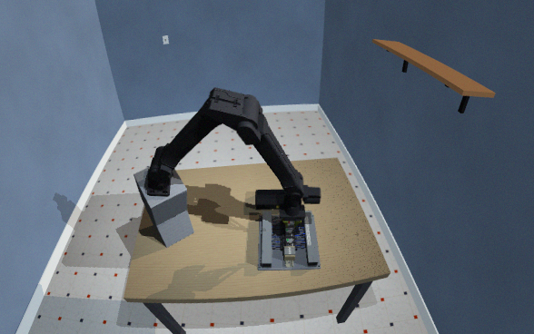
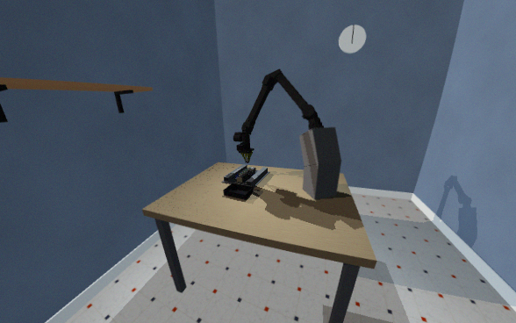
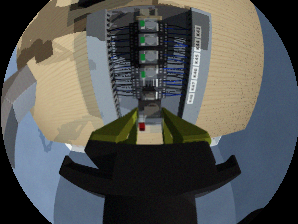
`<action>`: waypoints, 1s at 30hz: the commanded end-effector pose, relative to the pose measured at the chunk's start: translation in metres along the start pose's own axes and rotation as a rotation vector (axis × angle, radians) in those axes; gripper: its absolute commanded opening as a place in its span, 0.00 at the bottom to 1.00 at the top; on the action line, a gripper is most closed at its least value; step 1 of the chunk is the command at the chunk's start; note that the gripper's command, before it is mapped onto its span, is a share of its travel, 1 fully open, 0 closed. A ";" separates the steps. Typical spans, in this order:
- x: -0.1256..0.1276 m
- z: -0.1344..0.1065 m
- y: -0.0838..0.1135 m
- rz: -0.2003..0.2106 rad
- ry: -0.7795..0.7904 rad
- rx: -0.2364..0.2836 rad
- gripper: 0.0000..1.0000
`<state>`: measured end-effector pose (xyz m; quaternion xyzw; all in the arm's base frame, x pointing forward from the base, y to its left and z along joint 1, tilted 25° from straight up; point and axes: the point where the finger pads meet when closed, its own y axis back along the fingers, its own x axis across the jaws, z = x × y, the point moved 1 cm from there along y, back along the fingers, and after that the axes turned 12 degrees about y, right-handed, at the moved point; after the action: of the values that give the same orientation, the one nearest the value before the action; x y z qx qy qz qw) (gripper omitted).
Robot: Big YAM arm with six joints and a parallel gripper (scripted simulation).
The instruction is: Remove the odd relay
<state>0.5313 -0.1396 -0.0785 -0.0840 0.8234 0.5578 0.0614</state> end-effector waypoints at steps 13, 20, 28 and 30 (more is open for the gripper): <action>-0.002 0.046 0.001 -0.013 0.009 -0.003 0.00; 0.003 0.077 0.000 -0.009 0.011 -0.003 0.00; 0.002 0.109 0.002 -0.016 0.008 -0.003 0.00; 0.001 0.120 0.002 -0.018 0.007 -0.003 0.00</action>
<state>0.5238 -0.0467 -0.1198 -0.0895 0.8247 0.5562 0.0489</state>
